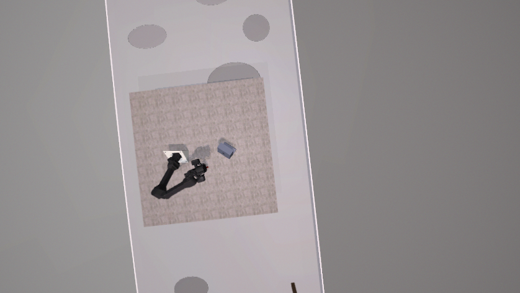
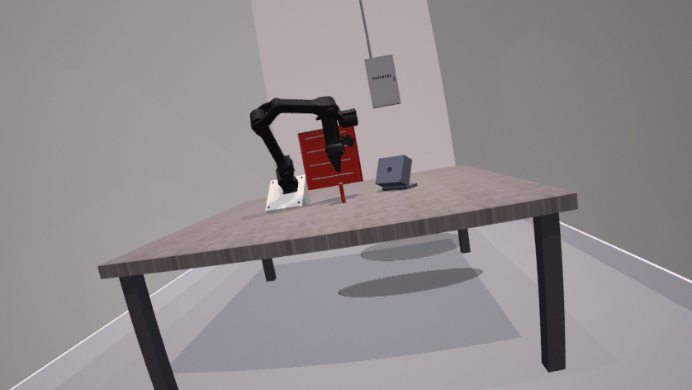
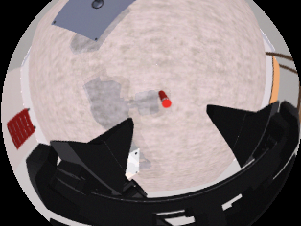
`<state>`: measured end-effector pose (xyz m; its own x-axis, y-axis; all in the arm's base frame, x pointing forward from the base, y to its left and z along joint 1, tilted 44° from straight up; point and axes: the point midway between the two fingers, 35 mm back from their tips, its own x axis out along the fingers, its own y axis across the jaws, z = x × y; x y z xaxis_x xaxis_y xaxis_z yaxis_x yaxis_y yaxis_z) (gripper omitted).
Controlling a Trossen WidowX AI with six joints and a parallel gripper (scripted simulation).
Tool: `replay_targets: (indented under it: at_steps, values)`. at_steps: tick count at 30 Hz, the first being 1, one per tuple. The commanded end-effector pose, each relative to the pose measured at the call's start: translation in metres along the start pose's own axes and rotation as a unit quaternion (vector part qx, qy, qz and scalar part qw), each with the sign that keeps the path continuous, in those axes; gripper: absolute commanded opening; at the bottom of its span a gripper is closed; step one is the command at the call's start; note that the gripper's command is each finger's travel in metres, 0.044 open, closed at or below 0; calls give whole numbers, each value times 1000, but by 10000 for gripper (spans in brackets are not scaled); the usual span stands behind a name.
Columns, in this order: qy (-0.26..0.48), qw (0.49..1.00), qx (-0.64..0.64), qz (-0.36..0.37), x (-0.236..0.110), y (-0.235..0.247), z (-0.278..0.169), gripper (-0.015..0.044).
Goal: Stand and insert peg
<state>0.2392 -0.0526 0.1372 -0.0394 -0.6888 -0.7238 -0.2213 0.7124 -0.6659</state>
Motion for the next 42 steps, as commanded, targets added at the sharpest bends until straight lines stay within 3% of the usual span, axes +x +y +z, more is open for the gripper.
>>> replay_targets:
  at_steps: [1, 21, 42]
  values:
    - [-1, 998, 59, -3, 1, -1, 0, 440]
    - [-1, 951, 309, -2, 4, -1, 0, 440]
    - [-2, 836, 549, -2, 7, -1, 0, 440]
